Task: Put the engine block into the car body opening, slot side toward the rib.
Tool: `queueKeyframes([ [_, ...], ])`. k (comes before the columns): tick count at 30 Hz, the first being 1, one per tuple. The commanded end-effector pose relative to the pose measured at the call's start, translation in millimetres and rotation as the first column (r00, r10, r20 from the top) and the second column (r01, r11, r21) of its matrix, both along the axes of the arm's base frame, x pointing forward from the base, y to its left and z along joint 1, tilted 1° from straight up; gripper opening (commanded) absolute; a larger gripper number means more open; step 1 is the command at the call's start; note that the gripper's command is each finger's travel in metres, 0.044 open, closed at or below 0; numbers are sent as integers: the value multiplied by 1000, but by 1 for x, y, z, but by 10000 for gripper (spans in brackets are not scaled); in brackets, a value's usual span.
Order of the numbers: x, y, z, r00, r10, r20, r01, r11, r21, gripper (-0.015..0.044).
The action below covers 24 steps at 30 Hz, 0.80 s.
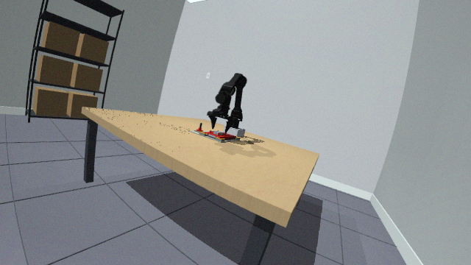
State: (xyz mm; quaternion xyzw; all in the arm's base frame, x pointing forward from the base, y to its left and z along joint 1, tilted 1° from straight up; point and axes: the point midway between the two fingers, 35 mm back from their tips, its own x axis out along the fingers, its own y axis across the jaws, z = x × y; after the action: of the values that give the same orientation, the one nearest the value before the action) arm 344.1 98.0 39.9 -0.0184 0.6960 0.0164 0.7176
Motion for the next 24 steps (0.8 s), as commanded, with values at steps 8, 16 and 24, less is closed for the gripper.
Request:
queueKeyframes([
  [8, 2, 0, 9, 1000, 1, 12, -1, 1000, -3, 335],
  [16, 2, 0, 9, 1000, 1, 12, -1, 1000, -3, 125],
  [24, 2, 0, 9, 1000, 1, 12, -1, 1000, -3, 0],
])
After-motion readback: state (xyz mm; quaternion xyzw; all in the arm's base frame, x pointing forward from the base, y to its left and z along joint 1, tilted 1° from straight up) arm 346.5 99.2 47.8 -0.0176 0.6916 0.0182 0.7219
